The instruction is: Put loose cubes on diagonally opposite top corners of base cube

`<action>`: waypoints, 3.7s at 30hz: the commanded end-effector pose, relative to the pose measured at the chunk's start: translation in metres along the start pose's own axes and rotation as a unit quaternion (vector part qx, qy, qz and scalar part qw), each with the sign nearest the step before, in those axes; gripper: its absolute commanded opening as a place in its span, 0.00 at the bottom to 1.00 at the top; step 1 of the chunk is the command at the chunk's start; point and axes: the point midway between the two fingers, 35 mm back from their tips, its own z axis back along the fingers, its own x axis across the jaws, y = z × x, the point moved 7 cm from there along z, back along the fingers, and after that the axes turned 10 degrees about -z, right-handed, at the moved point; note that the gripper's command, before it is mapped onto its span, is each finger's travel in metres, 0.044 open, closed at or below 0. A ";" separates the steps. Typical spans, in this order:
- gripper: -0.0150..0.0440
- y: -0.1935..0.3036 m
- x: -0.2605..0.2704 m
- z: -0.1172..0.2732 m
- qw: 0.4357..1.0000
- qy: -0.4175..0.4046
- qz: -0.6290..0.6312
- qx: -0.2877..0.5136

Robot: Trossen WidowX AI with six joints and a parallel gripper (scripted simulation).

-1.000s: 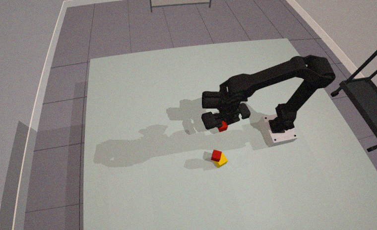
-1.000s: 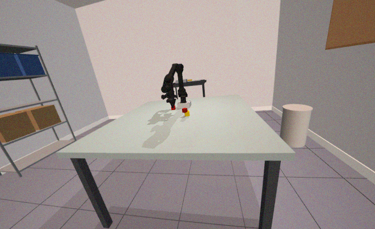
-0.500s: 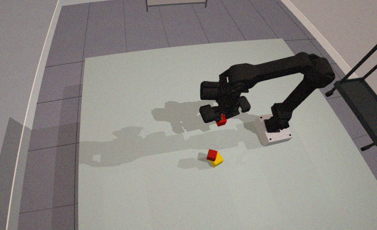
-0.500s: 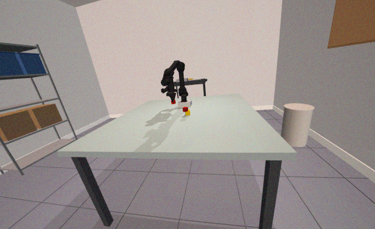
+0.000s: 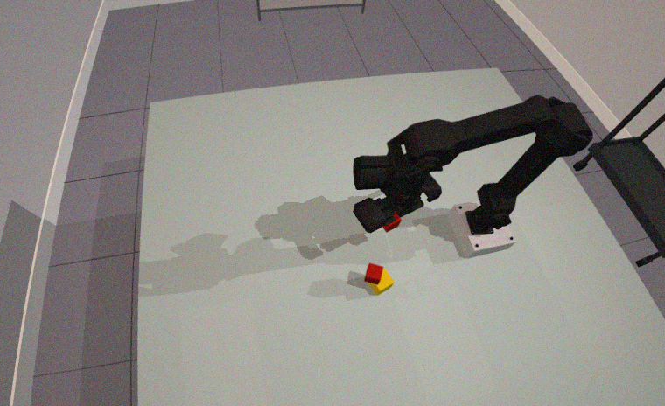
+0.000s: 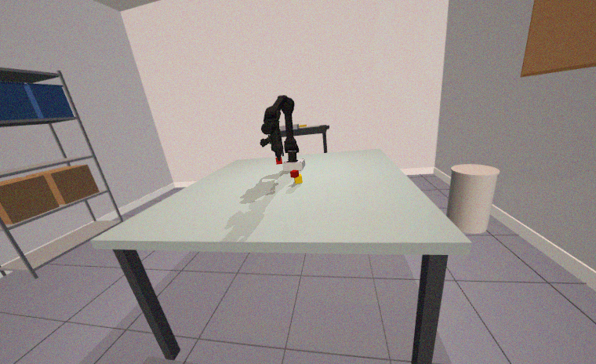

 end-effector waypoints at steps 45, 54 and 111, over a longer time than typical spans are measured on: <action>0.43 0.112 0.026 -0.020 0.922 -0.002 0.387 0.006; 0.43 0.112 0.025 -0.034 0.922 -0.002 0.387 0.007; 0.48 0.113 0.027 -0.064 0.923 -0.002 0.386 0.007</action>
